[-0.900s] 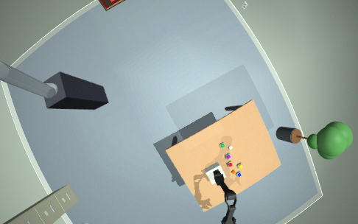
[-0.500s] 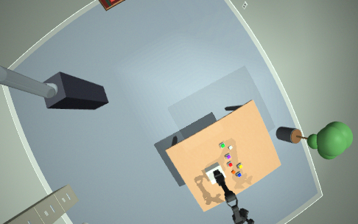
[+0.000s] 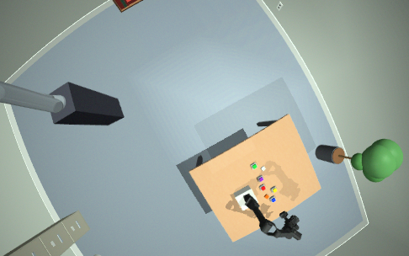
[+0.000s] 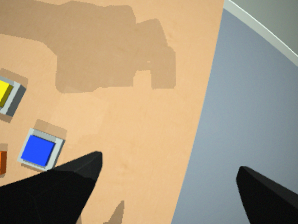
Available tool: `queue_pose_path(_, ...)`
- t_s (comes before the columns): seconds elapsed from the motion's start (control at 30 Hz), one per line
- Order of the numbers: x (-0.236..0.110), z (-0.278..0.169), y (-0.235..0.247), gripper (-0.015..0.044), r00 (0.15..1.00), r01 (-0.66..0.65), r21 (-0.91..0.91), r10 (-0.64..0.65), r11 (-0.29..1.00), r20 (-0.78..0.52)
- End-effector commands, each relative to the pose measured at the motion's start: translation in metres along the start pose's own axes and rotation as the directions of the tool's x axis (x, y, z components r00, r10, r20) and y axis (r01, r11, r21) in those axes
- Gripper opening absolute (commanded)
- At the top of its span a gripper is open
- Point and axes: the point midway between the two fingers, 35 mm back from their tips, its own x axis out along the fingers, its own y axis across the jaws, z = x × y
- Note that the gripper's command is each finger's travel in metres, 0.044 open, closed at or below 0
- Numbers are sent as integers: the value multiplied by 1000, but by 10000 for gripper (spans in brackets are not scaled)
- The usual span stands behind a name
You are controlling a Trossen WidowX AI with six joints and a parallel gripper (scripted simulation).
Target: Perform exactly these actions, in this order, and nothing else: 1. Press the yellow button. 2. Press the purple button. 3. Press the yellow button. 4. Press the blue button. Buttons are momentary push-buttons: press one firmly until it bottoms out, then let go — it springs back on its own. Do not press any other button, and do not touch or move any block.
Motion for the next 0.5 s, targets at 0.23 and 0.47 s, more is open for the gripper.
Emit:
queue_pose_path(0.23, 31, 65, 161, 400, 867, -256, 334, 368, 907, -336)
queue_pose_path(0.47, 27, 69, 189, 400, 823, -233, 362, 381, 903, -421)
